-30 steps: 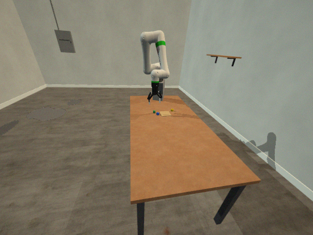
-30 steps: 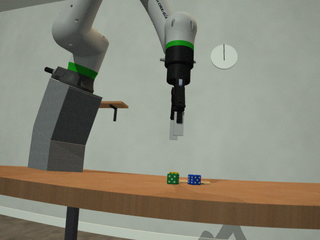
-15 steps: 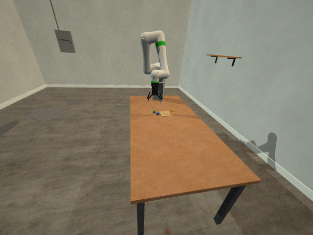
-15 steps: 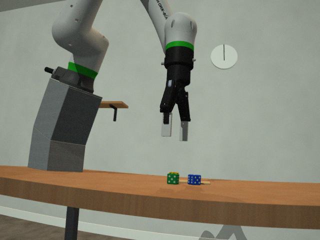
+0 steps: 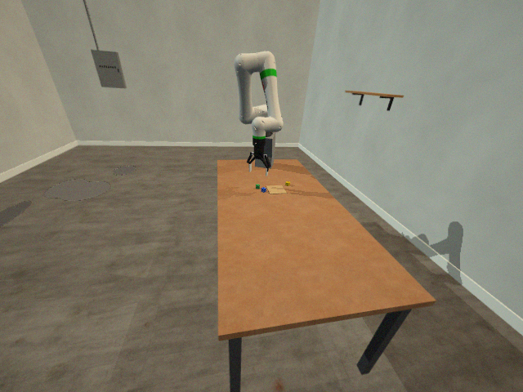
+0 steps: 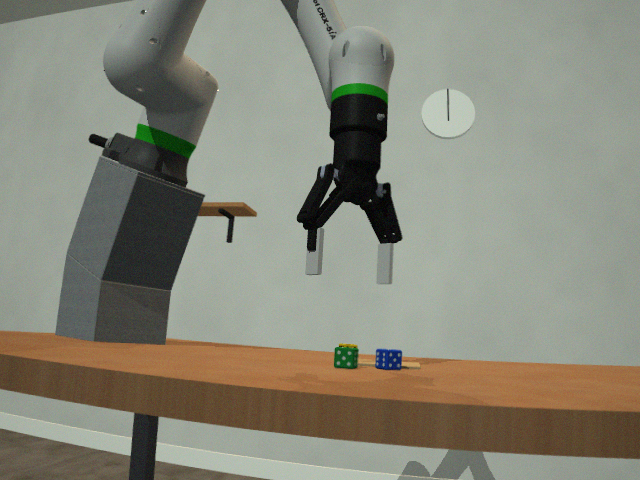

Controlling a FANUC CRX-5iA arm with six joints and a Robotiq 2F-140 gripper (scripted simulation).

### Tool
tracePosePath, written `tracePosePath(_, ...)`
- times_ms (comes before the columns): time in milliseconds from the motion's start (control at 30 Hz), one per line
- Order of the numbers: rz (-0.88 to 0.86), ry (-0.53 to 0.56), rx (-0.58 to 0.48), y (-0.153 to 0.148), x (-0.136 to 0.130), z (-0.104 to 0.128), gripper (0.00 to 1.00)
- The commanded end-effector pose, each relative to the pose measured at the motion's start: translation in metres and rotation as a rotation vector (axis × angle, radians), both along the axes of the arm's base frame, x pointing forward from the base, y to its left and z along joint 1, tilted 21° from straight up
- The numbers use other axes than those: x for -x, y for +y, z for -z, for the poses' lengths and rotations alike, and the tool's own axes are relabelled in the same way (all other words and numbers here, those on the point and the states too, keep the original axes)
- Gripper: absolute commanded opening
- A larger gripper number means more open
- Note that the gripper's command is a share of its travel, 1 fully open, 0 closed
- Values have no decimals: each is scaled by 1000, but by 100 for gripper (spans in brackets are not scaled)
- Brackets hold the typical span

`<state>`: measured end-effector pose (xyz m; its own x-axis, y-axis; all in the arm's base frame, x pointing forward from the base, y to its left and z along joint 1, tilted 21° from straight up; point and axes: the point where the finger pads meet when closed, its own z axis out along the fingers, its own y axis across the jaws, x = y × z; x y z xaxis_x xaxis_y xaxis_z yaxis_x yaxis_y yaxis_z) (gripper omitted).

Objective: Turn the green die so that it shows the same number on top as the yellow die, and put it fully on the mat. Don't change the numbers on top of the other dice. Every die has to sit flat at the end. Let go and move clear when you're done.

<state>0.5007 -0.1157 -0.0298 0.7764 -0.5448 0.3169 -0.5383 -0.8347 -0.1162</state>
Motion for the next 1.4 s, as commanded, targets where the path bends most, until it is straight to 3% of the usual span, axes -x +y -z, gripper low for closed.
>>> tracePosePath(0, 171, -25, -24, 0, -1, 1, 100)
tracePosePath(1367, 1311, -141, -434, -1, -3, 8, 100)
